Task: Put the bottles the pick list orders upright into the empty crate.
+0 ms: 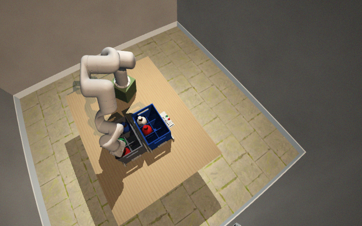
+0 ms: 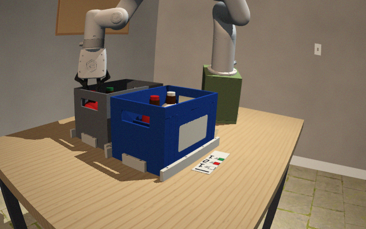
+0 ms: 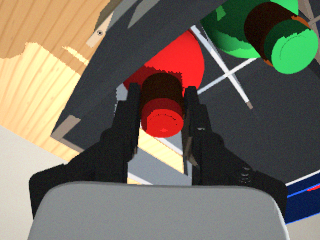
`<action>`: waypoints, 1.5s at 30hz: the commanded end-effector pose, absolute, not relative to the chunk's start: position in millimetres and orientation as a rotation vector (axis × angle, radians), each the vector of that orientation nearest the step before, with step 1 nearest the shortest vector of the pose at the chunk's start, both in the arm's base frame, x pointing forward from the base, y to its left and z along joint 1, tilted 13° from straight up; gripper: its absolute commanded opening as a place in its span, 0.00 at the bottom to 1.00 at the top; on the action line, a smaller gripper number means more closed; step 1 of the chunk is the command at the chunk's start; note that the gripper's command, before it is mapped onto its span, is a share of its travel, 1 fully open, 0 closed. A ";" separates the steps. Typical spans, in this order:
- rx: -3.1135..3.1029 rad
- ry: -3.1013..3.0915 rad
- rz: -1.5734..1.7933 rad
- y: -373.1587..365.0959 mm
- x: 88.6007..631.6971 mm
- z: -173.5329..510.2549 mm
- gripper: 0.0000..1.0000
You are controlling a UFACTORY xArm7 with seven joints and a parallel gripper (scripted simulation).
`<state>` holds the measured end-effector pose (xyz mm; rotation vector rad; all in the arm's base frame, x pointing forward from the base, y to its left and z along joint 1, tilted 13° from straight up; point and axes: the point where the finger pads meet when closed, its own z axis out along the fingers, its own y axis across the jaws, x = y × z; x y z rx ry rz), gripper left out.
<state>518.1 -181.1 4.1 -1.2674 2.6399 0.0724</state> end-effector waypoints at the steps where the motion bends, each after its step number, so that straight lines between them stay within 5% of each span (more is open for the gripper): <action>1: -1.265 2.637 0.064 -182.8 519.9 6.7 0.00; 45: -1.265 2.637 0.064 -185.5 516.4 26.3 0.00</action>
